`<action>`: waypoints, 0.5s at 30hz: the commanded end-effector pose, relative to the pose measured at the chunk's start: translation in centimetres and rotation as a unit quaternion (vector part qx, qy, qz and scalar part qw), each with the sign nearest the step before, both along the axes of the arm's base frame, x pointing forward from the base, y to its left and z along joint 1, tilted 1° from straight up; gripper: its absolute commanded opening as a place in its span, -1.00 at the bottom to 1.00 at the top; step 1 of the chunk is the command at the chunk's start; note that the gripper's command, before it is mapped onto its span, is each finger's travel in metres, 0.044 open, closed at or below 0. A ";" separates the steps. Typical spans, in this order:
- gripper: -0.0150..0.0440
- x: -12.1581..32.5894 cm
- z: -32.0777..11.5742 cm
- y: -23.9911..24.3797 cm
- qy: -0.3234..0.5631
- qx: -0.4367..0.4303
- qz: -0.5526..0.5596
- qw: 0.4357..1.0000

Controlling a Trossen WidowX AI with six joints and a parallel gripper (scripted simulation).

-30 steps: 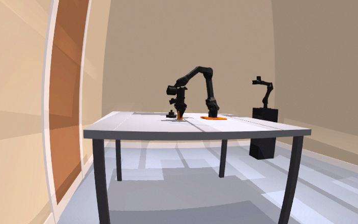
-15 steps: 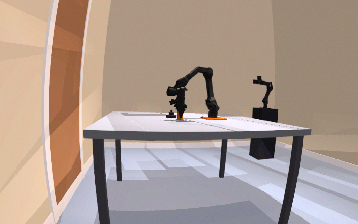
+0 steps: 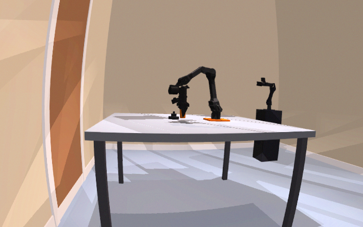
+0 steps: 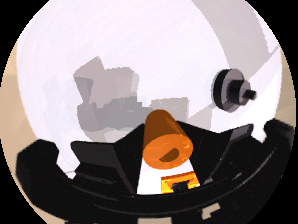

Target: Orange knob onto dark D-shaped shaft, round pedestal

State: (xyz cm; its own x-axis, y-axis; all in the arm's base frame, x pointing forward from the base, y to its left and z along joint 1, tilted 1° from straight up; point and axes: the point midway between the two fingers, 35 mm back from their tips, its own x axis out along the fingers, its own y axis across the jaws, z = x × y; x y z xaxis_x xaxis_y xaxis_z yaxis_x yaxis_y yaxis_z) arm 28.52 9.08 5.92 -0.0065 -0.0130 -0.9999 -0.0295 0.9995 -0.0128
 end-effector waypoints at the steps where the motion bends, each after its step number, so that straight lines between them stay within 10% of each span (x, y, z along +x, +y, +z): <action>1: -0.49 0.5 2.9 0.3 -0.011 0.004 -0.002 1.000; 15: -0.49 -0.2 10.3 0.4 -0.011 0.005 -0.002 1.000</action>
